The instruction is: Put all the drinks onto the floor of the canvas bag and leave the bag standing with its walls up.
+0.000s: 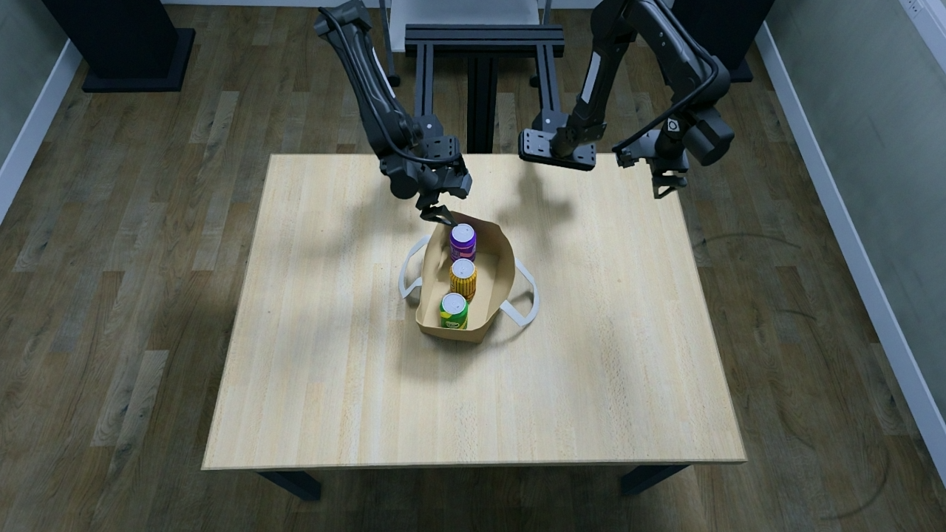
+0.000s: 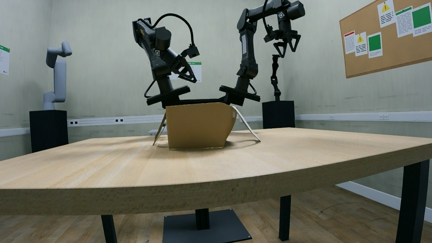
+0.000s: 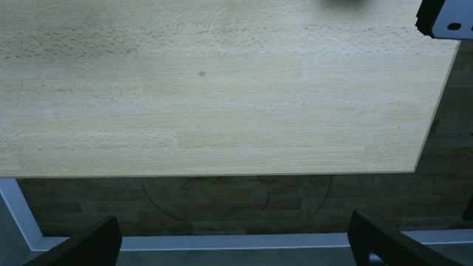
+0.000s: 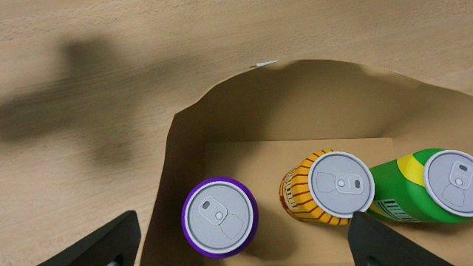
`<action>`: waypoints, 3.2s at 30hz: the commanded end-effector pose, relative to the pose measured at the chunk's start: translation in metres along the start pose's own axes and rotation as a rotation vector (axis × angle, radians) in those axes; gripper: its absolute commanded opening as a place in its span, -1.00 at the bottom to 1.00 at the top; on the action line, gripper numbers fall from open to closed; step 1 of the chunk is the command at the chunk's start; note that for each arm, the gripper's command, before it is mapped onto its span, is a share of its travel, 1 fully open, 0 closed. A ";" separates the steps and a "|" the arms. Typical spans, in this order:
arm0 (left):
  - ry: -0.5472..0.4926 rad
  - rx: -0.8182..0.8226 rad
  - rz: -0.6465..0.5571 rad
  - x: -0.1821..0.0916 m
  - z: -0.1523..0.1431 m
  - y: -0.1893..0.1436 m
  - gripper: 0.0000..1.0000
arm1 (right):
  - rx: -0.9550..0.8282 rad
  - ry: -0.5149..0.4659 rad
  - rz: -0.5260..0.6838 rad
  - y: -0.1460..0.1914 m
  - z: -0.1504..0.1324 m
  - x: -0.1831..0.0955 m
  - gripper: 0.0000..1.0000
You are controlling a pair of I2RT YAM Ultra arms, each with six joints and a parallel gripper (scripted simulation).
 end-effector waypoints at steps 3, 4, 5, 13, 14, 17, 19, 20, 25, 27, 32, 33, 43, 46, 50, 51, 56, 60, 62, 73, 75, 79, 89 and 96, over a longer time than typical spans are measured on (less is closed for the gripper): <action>0.007 0.004 0.046 -0.014 0.000 0.001 1.00 | -0.008 -0.019 0.003 0.000 0.002 -0.003 0.73; 0.007 0.004 0.046 -0.014 0.000 0.001 1.00 | -0.010 -0.035 -0.022 -0.006 0.006 -0.005 0.73; 0.006 -0.030 0.060 -0.003 0.000 0.010 1.00 | 0.004 -0.068 -0.077 -0.018 0.016 -0.011 0.73; 0.042 -0.319 0.252 -0.001 -0.003 0.036 1.00 | 0.175 -0.094 -0.205 -0.051 0.026 -0.023 0.73; 0.039 -0.371 0.287 -0.001 -0.003 0.042 1.00 | 0.208 -0.100 -0.224 -0.057 0.027 -0.026 0.73; 0.032 -0.491 0.378 -0.003 -0.003 0.055 1.00 | 0.279 -0.138 -0.297 -0.075 0.035 -0.038 0.73; 0.016 -0.567 0.439 -0.004 -0.001 0.064 1.00 | 0.328 -0.165 -0.348 -0.089 0.040 -0.047 0.73; 0.003 -0.605 0.470 -0.005 -0.001 0.069 1.00 | 0.353 -0.180 -0.373 -0.095 0.042 -0.052 0.73; -0.084 -0.792 0.624 -0.013 0.003 0.090 1.00 | 0.475 -0.257 -0.495 -0.126 0.052 -0.077 0.73; -0.084 -0.792 0.624 -0.013 0.003 0.090 1.00 | 0.475 -0.257 -0.495 -0.126 0.052 -0.077 0.73; -0.210 -0.969 0.761 -0.022 0.009 0.110 1.00 | 0.592 -0.346 -0.610 -0.153 0.058 -0.108 0.73; -0.241 -1.003 0.788 -0.025 0.010 0.113 1.00 | 0.612 -0.374 -0.640 -0.159 0.061 -0.116 0.73; -0.589 -1.283 0.979 -0.050 0.024 0.141 1.00 | 0.799 -0.585 -0.836 -0.198 0.071 -0.181 0.73; -0.681 -1.337 1.009 -0.057 0.027 0.145 1.00 | 0.837 -0.639 -0.885 -0.205 0.073 -0.200 0.73; -0.882 -1.434 1.053 -0.072 0.034 0.153 1.00 | 0.900 -0.752 -0.961 -0.216 0.076 -0.233 0.73; -0.936 -1.456 1.060 -0.075 0.036 0.155 1.00 | 0.916 -0.781 -0.978 -0.218 0.076 -0.241 0.73; -1.191 -1.547 1.064 -0.092 0.045 0.159 1.00 | 0.989 -0.907 -1.046 -0.228 0.077 -0.276 0.73; -1.185 -1.554 1.015 -0.078 0.052 0.168 1.00 | 0.993 -0.914 -1.054 -0.228 0.077 -0.282 0.73; -1.160 -1.545 1.012 -0.076 0.052 0.167 1.00 | 0.994 -0.879 -1.031 -0.227 0.077 -0.273 0.73; -1.173 -1.452 1.118 -0.113 0.035 0.166 1.00 | 0.934 -0.891 -1.062 -0.216 0.078 -0.290 0.73; -1.179 -1.446 1.111 -0.113 0.038 0.166 1.00 | 0.934 -0.891 -1.062 -0.216 0.078 -0.290 0.73; -1.173 -1.447 1.085 -0.110 0.041 0.168 1.00 | 0.945 -0.877 -1.034 -0.215 0.076 -0.278 0.73; -1.175 -1.464 1.088 -0.114 0.036 0.162 1.00 | 0.945 -0.888 -1.031 -0.214 0.077 -0.278 0.73; -1.173 -1.463 1.083 -0.113 0.037 0.162 1.00 | 0.948 -0.891 -1.037 -0.214 0.075 -0.280 0.73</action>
Point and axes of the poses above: on each arm, the point where the finger pads meet when closed, its own x axis out along the fingers, its own y axis across the jaws, z = x × y, the point moved 8 cm from there along -x, back along the fingers, and after that the axes turned 7 degrees about x, right-handed, at the moved point
